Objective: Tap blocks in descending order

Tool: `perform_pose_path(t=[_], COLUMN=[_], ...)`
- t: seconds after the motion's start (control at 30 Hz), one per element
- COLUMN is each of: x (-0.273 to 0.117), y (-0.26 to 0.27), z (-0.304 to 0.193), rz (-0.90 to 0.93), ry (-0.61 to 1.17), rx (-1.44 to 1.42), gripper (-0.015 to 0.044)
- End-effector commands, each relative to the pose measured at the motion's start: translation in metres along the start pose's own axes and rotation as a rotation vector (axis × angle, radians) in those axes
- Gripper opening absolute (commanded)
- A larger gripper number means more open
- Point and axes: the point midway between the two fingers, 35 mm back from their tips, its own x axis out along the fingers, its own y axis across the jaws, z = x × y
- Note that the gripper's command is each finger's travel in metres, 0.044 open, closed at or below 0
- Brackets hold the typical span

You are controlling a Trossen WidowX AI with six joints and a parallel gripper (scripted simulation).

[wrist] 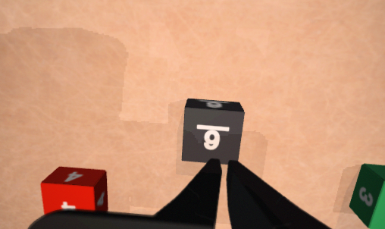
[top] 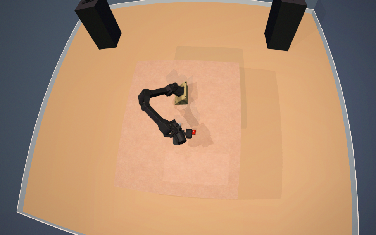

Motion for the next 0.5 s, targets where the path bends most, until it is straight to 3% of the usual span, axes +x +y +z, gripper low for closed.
perform_pose_path(t=[0.0, 0.47], x=[0.006, 0.028], y=[-0.001, -0.001], z=[-0.001, -0.001], rz=[-0.005, -0.006], ry=[-0.001, -0.002], rx=[-0.007, -0.007], gripper=[0.002, 0.002])
